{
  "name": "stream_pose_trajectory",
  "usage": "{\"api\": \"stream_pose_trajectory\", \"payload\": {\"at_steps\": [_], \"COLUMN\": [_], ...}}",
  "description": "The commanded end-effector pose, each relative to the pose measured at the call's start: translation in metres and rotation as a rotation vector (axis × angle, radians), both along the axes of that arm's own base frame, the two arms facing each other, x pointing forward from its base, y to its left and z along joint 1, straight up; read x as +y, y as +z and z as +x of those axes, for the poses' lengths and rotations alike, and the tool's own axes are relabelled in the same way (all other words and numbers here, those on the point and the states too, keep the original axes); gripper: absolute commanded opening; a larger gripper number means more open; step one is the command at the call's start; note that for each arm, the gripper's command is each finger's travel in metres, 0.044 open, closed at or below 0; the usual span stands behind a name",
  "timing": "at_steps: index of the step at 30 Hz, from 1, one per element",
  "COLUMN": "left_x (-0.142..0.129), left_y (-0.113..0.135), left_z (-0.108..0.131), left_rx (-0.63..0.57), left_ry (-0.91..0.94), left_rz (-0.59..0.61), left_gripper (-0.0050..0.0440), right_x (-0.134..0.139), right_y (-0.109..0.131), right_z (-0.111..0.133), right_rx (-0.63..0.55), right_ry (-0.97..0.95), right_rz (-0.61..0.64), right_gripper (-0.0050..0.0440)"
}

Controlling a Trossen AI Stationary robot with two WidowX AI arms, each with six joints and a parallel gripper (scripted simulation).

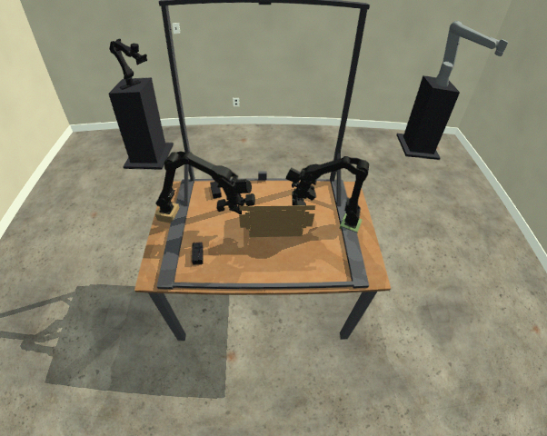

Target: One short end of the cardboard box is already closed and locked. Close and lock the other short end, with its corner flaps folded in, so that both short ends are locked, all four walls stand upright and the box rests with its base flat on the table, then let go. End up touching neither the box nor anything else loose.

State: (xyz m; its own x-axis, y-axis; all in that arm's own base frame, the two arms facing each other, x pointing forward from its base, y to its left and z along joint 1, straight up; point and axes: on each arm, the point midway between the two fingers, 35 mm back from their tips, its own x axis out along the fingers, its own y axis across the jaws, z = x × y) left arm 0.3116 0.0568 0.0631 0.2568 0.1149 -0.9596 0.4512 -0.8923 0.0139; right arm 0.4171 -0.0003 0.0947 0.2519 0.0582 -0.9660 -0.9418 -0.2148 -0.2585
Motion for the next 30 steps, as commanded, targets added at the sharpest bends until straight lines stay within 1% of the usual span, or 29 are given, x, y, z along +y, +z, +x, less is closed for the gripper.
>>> {"api": "stream_pose_trajectory", "payload": {"at_steps": [1, 10, 14, 16, 17, 30], "left_x": [0.000, 0.000, 0.000, 0.000, 0.000, 0.000], "left_y": [-0.009, -0.019, -0.020, -0.020, -0.020, -0.020], "left_z": [0.000, -0.001, -0.001, -0.001, -0.001, -0.001], "left_rx": [0.001, 0.001, 0.001, 0.001, 0.001, 0.001], "left_ry": [-0.003, -0.004, -0.004, -0.004, -0.004, -0.004], "left_rz": [-0.003, -0.003, -0.003, -0.003, -0.003, -0.003], "left_gripper": [0.0063, 0.0063, 0.0063, 0.0015, 0.0005, 0.0005], "right_x": [0.000, 0.000, 0.000, 0.000, 0.000, 0.000], "right_y": [0.009, 0.009, 0.009, 0.009, 0.009, 0.009], "right_z": [0.002, 0.002, 0.002, 0.002, 0.002, 0.002], "right_rx": [-0.025, -0.025, -0.025, -0.025, -0.025, -0.025], "right_ry": [0.005, 0.005, 0.005, 0.005, 0.005, 0.005], "right_rz": [-0.005, -0.005, -0.005, -0.005, -0.005, -0.005], "right_gripper": [0.0000, 0.0000, 0.0000, 0.0000, 0.0000, 0.0000]}}
